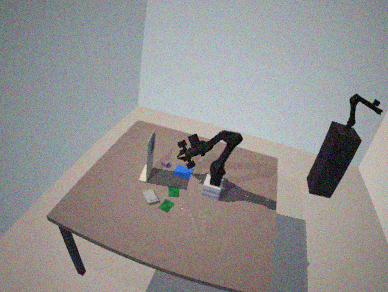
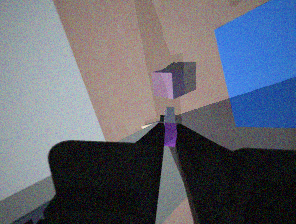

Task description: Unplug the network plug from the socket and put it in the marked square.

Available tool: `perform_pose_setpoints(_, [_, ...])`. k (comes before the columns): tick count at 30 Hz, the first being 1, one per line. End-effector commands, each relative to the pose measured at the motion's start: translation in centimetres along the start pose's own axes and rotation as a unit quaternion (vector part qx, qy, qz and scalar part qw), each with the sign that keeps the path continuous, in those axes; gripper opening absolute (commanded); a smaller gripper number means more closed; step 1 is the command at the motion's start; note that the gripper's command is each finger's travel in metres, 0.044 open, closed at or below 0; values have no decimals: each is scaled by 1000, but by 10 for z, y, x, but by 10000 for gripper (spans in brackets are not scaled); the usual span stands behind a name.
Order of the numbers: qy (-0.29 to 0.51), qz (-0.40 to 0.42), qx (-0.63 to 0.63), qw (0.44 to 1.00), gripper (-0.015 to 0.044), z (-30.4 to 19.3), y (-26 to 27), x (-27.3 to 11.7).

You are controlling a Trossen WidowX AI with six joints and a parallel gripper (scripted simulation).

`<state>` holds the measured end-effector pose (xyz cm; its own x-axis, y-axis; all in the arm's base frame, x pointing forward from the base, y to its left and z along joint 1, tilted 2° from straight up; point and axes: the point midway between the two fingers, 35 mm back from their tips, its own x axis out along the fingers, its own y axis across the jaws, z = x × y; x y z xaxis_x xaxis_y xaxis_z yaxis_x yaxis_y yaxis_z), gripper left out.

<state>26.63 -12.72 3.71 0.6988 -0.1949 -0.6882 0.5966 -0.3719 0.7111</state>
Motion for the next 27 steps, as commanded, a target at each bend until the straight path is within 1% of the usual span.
perform_pose_setpoints(1, [-63, -66, 7, 996, 0, 20, -28, -1])
perform_pose_setpoints(5, [-94, -100, 9, 991, 0, 29, -43, -4])
perform_pose_setpoints(27, [-93, -100, 9, 991, 0, 31, -50, 6])
